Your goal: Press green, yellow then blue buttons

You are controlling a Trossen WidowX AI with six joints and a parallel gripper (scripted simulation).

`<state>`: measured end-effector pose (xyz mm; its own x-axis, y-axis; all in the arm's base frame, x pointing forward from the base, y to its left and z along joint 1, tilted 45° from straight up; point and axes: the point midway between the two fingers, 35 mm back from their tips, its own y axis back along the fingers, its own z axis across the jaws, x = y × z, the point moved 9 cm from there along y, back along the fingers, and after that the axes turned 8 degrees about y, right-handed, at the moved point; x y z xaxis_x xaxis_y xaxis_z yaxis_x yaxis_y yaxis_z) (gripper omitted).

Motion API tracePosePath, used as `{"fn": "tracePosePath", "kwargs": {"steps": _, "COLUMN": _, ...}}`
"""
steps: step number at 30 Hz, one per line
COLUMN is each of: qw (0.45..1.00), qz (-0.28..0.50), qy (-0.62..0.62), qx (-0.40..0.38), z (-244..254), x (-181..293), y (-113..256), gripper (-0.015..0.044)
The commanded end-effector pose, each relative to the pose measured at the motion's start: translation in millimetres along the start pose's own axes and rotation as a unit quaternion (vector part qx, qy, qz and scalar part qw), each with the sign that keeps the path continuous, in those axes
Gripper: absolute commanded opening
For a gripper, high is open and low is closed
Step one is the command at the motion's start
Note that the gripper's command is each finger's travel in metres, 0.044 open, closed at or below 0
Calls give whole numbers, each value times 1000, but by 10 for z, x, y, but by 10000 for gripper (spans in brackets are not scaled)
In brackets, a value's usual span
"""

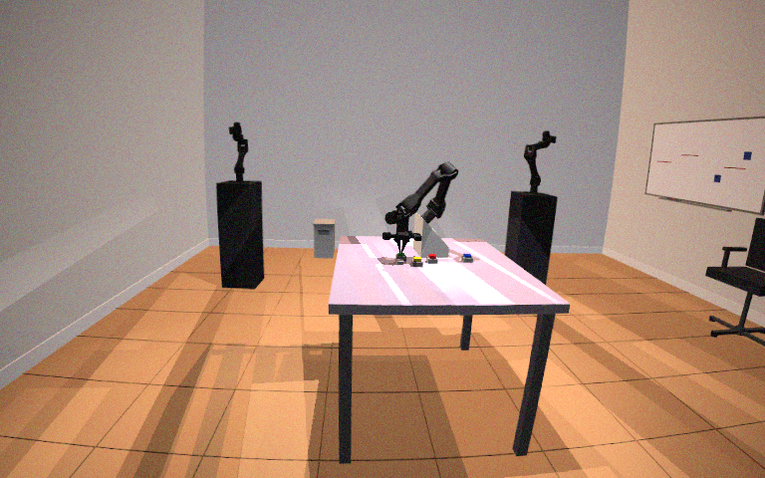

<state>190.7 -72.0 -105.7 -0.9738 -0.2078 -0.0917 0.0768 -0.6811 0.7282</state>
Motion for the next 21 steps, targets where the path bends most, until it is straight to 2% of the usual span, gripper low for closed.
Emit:
{"fn": "tracePosePath", "kwargs": {"steps": 1, "qw": 1000, "qz": 0, "qy": -6, "qx": -5, "z": 12, "x": 22, "y": -27, "gripper": 20}}
{"fn": "tracePosePath", "kwargs": {"steps": 17, "qw": 1000, "qz": 0, "qy": -6, "qx": -5, "z": 12, "x": 22, "y": -27, "gripper": 20}}
{"fn": "tracePosePath", "kwargs": {"steps": 21, "qw": 1000, "qz": 0, "qy": -6, "qx": -4, "z": 3, "x": 19, "y": 276, "gripper": 20}}
